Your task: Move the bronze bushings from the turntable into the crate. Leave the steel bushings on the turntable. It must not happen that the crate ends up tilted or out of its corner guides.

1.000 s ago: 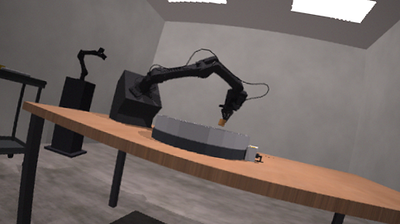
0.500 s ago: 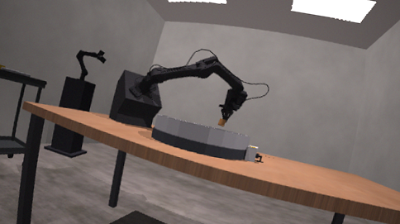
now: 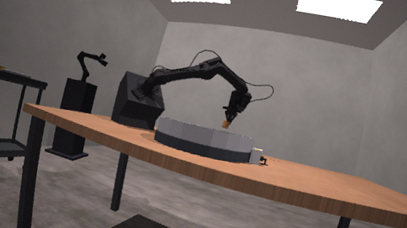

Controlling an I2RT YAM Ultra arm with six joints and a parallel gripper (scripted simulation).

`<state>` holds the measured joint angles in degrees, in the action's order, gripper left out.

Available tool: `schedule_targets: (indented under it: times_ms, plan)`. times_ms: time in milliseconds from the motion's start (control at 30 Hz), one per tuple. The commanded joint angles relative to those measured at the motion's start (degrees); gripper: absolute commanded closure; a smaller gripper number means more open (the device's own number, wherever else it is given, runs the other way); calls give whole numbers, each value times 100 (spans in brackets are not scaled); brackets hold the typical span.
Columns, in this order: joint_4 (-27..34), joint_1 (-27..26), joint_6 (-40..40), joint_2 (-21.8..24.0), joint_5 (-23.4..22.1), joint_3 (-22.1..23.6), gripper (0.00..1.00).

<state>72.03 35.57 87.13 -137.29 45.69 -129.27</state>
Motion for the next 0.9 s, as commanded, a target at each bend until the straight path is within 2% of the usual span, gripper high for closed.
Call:
schedule_targets:
  times_ms: [0,333,533,867]
  plan:
    - [106,263,33,88,74,-189,100]
    - [106,263,33,88,74,-189,100]
    - [151,319,107,-139,84,-315,100]
    - [210,328,138,-4,83,-417,100]
